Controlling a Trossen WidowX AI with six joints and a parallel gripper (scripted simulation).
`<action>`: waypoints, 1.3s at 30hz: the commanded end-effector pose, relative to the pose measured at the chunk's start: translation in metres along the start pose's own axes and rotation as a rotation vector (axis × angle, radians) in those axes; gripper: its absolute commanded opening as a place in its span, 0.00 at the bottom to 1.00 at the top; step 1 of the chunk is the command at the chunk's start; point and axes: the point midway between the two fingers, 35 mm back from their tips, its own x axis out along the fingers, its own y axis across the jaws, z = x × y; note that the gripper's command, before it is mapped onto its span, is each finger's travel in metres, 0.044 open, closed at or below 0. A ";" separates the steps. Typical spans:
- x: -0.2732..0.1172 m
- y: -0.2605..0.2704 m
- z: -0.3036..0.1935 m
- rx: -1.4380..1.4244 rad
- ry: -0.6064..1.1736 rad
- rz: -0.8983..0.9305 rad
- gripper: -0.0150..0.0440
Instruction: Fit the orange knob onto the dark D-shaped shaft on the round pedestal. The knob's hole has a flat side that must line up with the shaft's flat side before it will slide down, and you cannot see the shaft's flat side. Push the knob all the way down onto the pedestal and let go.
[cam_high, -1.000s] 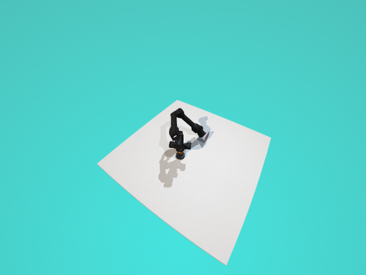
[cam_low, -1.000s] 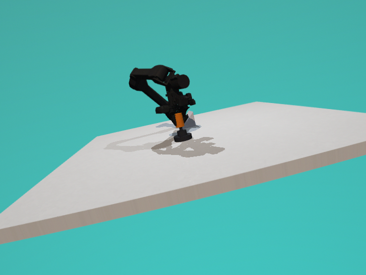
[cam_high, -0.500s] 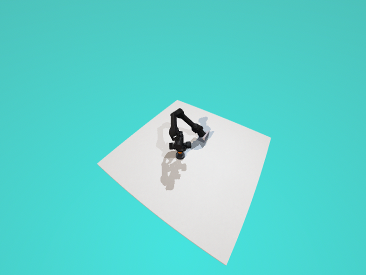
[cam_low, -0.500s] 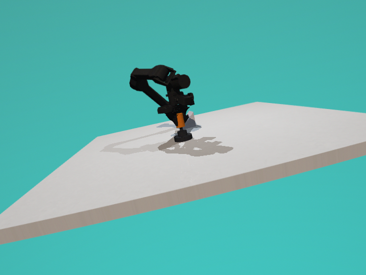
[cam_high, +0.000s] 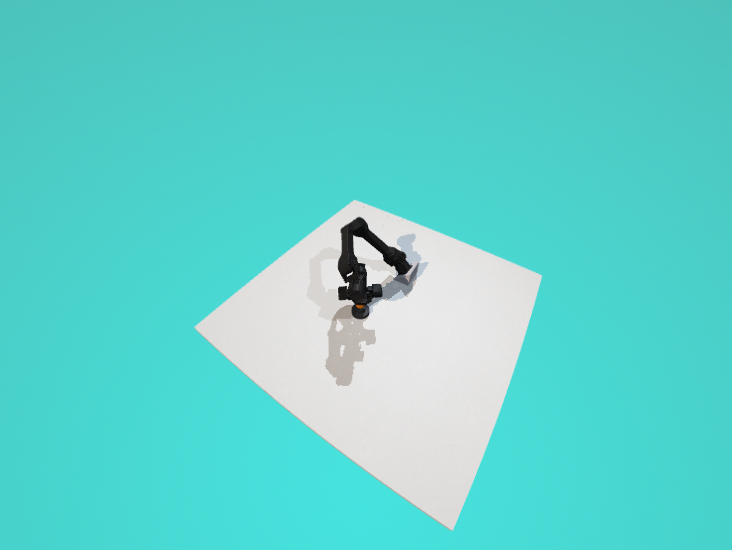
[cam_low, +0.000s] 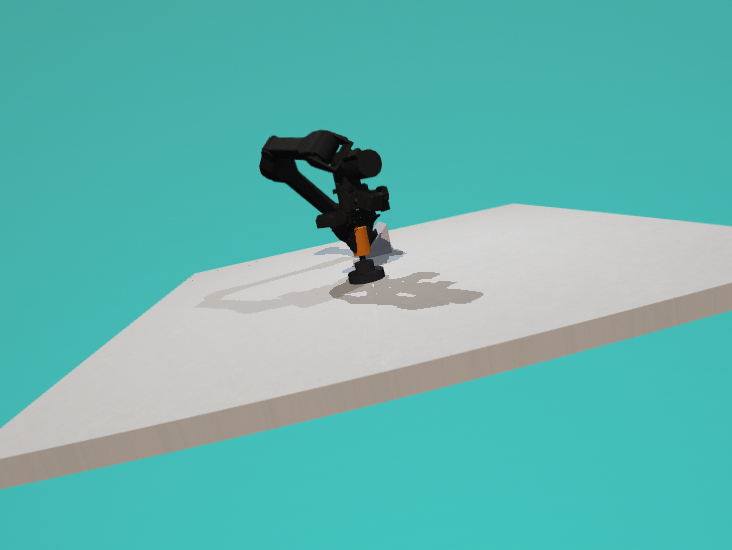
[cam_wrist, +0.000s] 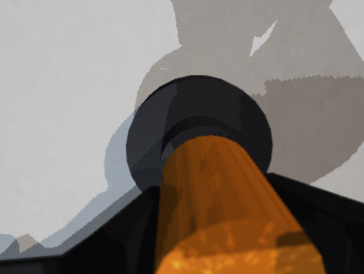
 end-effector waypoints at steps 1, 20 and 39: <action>-0.001 -0.002 0.002 0.001 -0.005 -0.007 0.25; -0.002 -0.001 -0.004 -0.209 -0.004 -0.007 0.25; -0.002 0.000 -0.007 -0.209 -0.004 -0.007 0.25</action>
